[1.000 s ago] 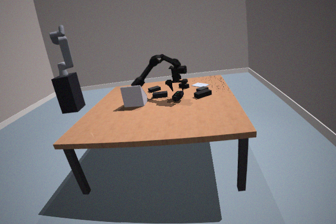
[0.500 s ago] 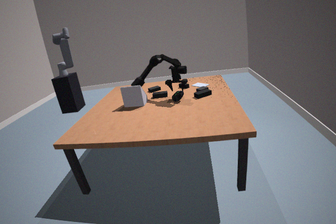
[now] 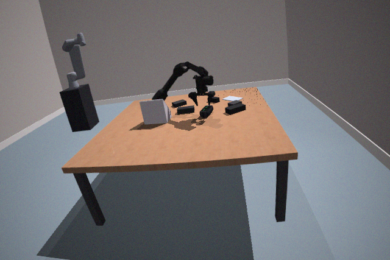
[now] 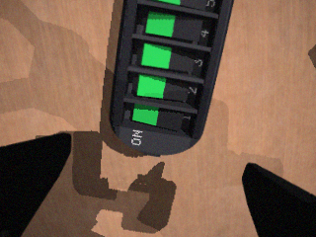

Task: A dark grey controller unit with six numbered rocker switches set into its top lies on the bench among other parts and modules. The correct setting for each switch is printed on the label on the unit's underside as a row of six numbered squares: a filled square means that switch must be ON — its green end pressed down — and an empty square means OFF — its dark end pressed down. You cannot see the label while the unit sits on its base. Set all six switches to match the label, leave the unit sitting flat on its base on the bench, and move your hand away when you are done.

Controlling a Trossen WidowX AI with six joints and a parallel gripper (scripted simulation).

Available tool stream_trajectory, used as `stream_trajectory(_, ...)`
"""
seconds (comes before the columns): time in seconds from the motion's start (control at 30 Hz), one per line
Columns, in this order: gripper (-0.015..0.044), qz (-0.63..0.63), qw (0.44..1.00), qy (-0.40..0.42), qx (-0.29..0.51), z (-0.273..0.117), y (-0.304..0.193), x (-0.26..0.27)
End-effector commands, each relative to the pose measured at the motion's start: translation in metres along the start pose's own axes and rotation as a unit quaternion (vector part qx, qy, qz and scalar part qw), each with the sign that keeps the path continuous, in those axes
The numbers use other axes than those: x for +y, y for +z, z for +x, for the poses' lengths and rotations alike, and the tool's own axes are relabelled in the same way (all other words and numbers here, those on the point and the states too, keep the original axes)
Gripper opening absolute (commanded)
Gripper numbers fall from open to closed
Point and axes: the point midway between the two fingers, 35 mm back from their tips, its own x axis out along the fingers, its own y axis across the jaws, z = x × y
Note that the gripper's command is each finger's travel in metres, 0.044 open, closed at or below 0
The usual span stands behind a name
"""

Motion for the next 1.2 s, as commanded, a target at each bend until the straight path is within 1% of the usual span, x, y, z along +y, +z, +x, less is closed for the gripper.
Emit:
stream_trajectory(0.0, 0.044, 0.001, 1.0, 0.004, 0.0, 0.008, 0.0, 0.001)
stream_trajectory(1.07, 0.044, 0.0, 1.0, 0.004, -0.002, 0.058, 0.001, 0.002)
stream_trajectory(1.17, 0.0361, 0.0, 1.0, 0.004, -0.002, 0.058, 0.001, 0.002)
